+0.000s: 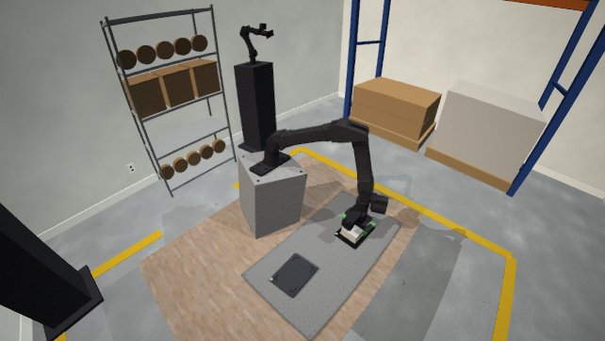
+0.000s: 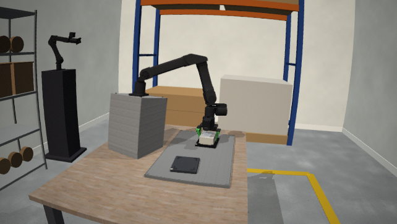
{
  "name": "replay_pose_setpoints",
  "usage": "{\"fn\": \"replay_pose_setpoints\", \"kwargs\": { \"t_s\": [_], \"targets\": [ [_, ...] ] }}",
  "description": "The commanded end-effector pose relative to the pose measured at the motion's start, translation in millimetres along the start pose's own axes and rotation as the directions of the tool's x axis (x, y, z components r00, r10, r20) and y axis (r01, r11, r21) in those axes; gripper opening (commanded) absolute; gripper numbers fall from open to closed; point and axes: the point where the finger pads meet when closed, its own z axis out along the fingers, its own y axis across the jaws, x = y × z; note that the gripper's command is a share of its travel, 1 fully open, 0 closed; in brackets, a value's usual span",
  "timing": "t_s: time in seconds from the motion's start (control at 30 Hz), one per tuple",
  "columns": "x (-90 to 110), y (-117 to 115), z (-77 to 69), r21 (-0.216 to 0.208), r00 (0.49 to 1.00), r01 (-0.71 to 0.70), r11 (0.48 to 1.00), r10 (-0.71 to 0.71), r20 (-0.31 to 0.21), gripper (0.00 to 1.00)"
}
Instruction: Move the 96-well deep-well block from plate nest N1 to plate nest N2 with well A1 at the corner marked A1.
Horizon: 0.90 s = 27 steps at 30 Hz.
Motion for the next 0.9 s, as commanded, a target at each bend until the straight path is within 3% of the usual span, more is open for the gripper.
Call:
{"fn": "replay_pose_setpoints", "kwargs": {
  "t_s": [0.0,0.17,0.63,0.87],
  "targets": [
    [2,4,-3.4,-0.012,1.0,0.0,1.0,0.0,-0.002,1.0],
    [2,4,-3.4,-0.012,1.0,0.0,1.0,0.0,-0.002,1.0],
    [2,4,-35.4,-0.012,1.0,0.0,1.0,0.0,-0.002,1.0],
    [2,4,-35.4,-0.012,1.0,0.0,1.0,0.0,-0.002,1.0]
  ]
}}
